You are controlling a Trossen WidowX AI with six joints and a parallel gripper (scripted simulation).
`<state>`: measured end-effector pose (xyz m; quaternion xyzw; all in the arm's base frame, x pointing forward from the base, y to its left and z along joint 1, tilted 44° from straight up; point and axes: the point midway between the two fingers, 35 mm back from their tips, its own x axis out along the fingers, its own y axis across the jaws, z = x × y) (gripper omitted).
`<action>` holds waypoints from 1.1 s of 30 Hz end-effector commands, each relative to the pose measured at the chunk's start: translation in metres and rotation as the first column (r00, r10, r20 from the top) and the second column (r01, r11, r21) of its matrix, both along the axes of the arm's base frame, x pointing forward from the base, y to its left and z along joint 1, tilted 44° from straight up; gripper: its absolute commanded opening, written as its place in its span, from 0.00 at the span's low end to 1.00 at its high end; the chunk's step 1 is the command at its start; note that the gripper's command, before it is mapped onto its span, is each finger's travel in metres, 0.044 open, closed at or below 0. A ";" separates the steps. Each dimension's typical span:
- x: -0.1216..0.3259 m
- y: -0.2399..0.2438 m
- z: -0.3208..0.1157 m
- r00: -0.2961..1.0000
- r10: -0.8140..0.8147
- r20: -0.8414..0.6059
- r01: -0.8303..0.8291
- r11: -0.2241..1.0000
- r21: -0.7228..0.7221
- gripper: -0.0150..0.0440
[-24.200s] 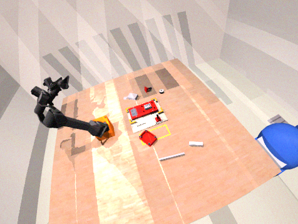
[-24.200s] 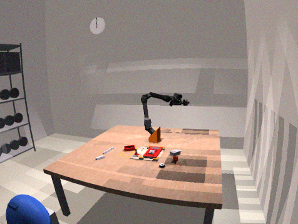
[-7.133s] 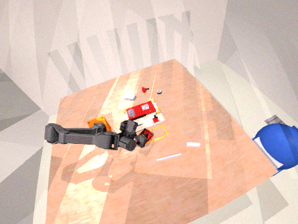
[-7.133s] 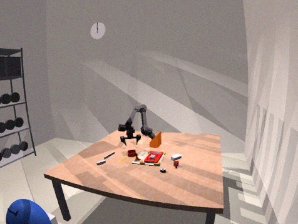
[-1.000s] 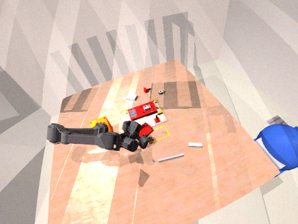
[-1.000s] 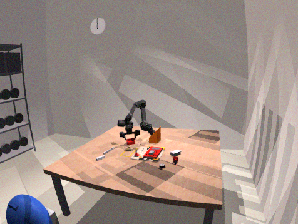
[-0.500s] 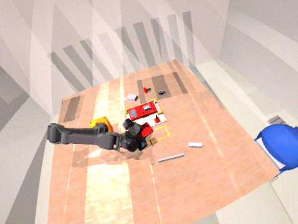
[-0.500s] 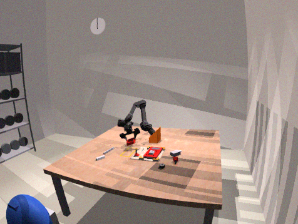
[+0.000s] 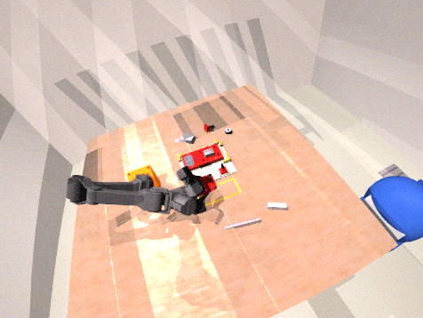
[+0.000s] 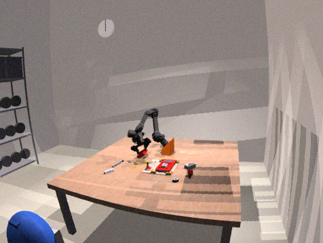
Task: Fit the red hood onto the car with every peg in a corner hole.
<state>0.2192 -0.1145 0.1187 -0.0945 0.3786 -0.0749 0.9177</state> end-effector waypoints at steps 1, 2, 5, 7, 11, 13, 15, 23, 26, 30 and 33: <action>0.000 0.000 0.000 0.998 -0.055 0.015 0.054 0.997 0.055 0.25; 0.000 0.000 0.000 0.997 -0.069 0.019 0.067 0.995 0.070 0.25; 0.000 0.000 0.000 0.993 -0.111 0.028 0.107 0.988 0.113 0.25; 0.000 0.000 0.000 0.990 -0.139 0.033 0.134 0.981 0.142 0.25; 0.000 0.000 0.000 0.980 -0.196 0.040 0.184 0.962 0.201 0.25; 0.000 0.000 0.000 0.974 -0.224 0.042 0.209 0.951 0.230 0.25; 0.000 0.000 0.000 0.967 -0.252 0.044 0.233 0.937 0.259 0.25; 0.000 0.000 0.000 0.931 -0.363 0.041 0.323 0.870 0.372 0.25; 0.000 0.000 0.000 0.919 -0.393 0.038 0.346 0.847 0.403 0.25; 0.000 0.000 -0.001 0.899 -0.437 0.031 0.379 0.810 0.448 0.25; 0.000 -0.001 -0.001 0.870 -0.493 0.018 0.418 0.755 0.505 0.25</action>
